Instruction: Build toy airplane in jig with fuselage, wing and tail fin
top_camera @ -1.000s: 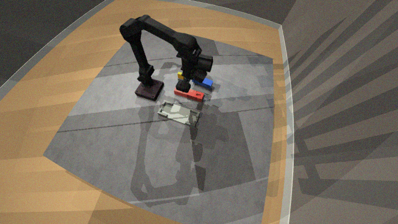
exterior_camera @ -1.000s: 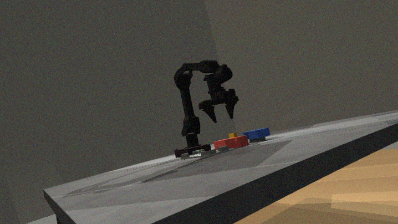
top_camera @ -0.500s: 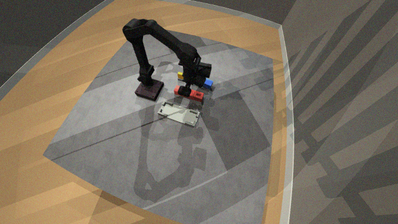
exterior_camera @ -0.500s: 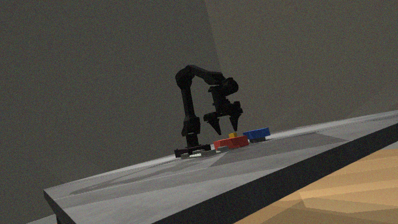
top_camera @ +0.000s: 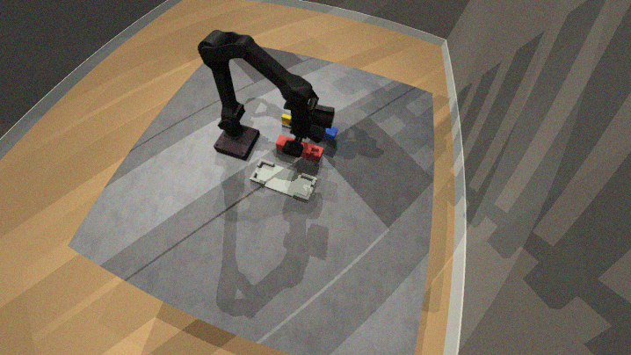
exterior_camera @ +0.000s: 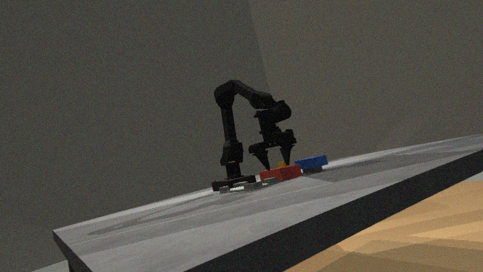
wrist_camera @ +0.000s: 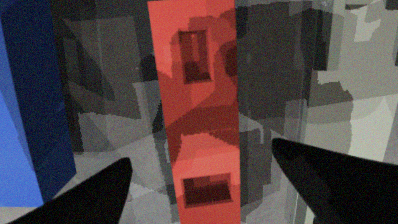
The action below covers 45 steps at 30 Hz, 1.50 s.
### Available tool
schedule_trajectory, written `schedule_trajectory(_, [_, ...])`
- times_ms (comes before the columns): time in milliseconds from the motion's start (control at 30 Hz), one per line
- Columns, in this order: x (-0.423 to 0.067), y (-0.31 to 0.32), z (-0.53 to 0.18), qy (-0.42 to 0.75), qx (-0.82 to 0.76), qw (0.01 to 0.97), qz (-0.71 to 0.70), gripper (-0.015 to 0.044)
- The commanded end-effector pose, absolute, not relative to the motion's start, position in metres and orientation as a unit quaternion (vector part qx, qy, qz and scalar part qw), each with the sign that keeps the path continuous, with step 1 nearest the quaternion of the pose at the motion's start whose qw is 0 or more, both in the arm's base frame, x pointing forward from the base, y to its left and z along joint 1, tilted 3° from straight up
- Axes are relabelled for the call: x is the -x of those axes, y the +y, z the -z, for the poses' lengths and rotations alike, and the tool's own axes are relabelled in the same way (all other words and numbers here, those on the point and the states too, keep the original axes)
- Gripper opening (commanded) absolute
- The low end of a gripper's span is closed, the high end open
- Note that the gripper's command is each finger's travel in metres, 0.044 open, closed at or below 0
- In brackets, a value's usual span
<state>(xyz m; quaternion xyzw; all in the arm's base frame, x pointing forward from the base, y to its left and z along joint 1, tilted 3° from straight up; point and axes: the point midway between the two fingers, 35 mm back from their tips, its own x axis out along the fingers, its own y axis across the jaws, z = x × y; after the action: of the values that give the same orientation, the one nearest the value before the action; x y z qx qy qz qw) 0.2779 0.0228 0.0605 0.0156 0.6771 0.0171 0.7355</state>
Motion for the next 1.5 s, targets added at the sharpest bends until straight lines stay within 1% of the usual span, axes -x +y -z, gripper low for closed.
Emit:
schedule_trajectory(0, [-0.276, 0.022, -0.052, 0.681, -0.015, 0.732, -0.014, 0.0440])
schedule_trajectory(600, [-0.277, 0.023, -0.026, 0.681, -0.015, 0.732, -0.014, 0.0440])
schedule_trajectory(867, [-0.277, 0.023, -0.026, 0.681, -0.015, 0.732, -0.014, 0.0230])
schedule_trajectory(1133, [-0.277, 0.023, -0.026, 0.681, -0.015, 0.732, -0.014, 0.0177])
schedule_trajectory(1333, [-0.279, 0.023, -0.036, 0.681, -0.015, 0.732, -0.014, 0.0019])
schedule_trajectory(1367, [-0.279, 0.023, -0.039, 0.681, -0.015, 0.732, -0.014, 0.0000])
schedule_trajectory(1467, [-0.280, 0.022, -0.048, 0.681, -0.015, 0.732, -0.014, 0.0000])
